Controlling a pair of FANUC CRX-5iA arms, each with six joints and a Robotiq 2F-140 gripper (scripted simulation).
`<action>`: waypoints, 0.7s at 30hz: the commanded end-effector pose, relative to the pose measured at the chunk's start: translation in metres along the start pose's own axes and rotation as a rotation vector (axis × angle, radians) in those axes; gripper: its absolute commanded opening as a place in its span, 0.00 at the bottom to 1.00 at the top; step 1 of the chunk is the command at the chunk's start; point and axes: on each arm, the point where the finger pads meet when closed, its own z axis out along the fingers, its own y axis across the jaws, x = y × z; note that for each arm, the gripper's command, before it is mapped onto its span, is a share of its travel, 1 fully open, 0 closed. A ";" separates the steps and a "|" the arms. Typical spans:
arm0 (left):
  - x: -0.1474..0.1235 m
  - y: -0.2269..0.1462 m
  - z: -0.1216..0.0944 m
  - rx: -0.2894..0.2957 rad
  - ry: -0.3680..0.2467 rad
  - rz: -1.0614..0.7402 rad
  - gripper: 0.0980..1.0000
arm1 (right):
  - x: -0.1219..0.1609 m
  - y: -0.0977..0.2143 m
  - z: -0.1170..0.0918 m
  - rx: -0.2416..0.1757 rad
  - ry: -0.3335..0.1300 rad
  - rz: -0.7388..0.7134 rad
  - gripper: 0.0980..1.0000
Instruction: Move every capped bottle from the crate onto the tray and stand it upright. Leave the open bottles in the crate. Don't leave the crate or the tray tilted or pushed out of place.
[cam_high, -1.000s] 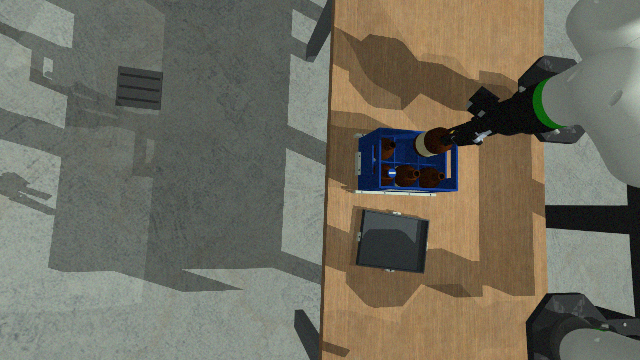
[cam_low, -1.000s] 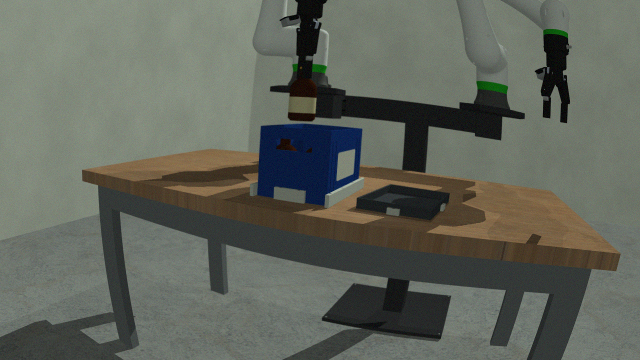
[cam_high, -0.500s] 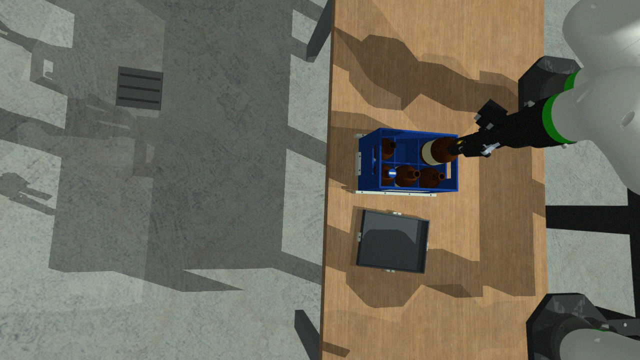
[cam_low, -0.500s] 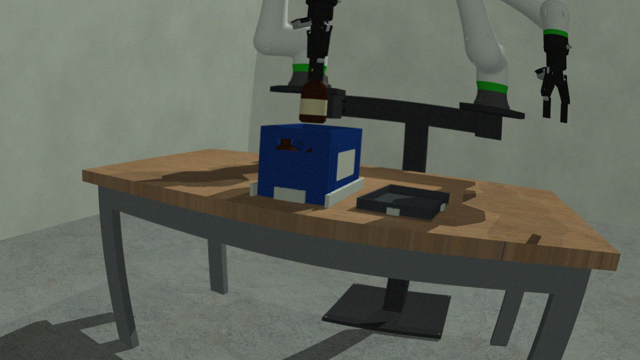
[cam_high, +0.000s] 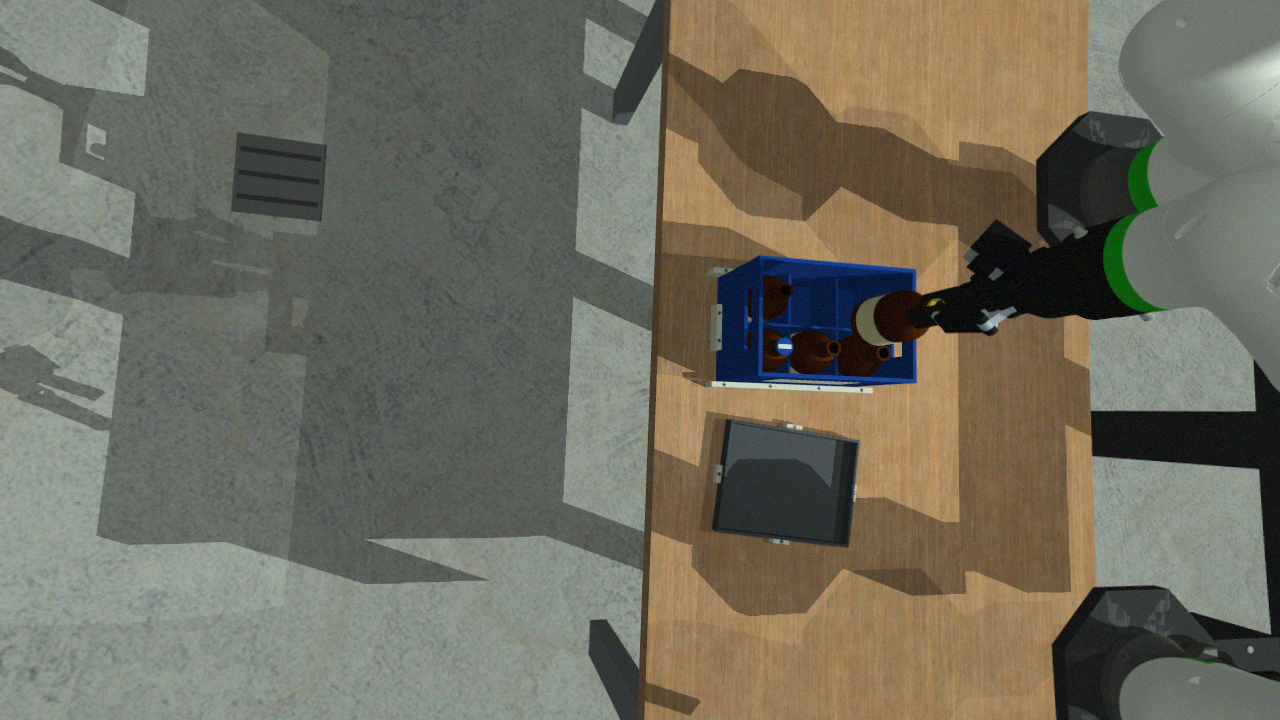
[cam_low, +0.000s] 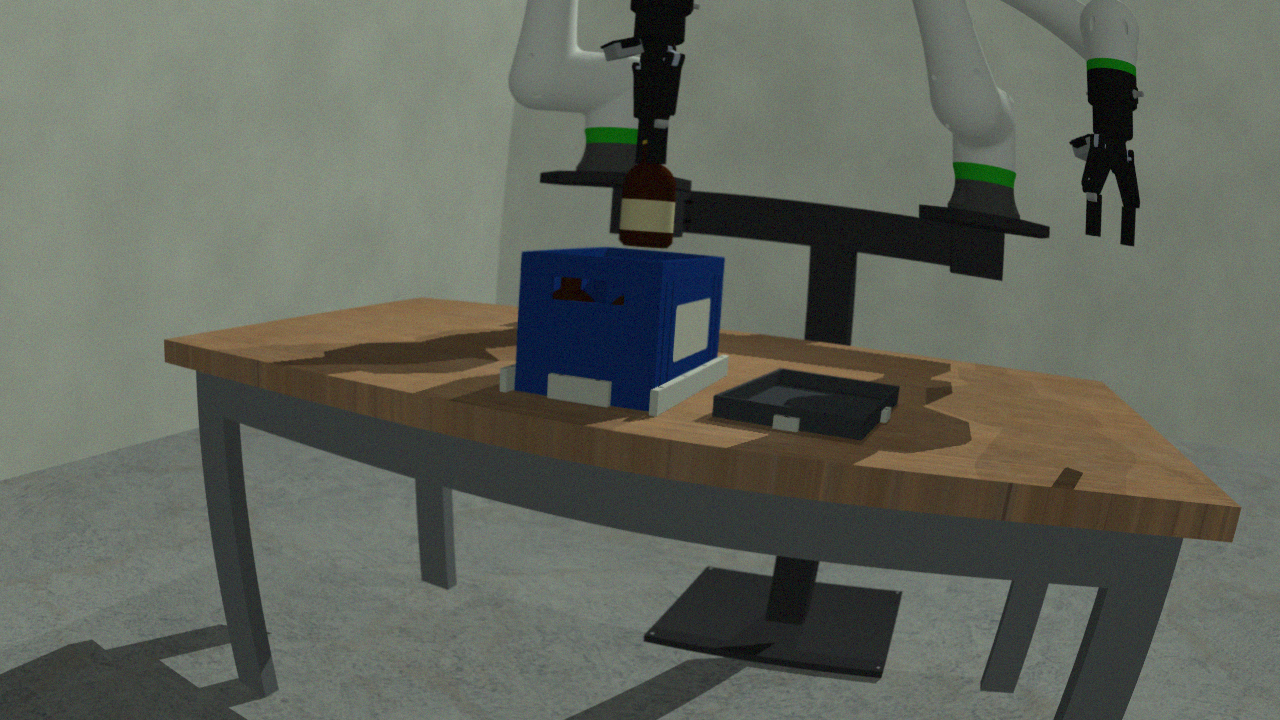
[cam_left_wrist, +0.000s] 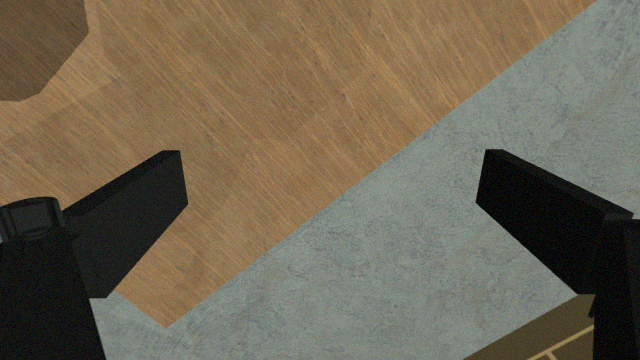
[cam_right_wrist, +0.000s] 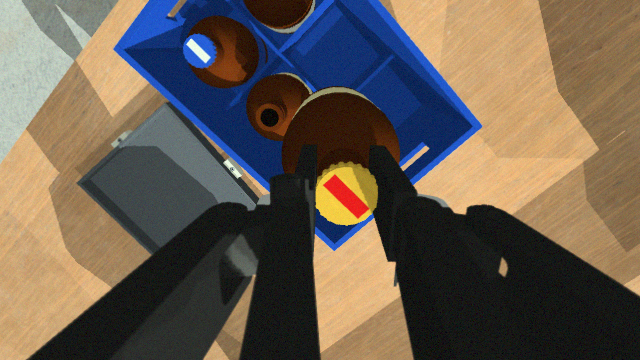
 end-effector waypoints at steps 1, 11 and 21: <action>-0.001 0.000 0.000 0.000 -0.001 0.000 1.00 | -0.008 -0.001 -0.001 0.002 0.001 0.000 0.00; -0.001 0.000 0.000 0.000 -0.001 0.000 1.00 | -0.018 -0.008 -0.001 0.001 0.001 0.000 0.00; -0.001 0.000 0.000 0.000 -0.001 0.000 1.00 | -0.031 -0.018 -0.001 0.002 0.001 0.000 0.00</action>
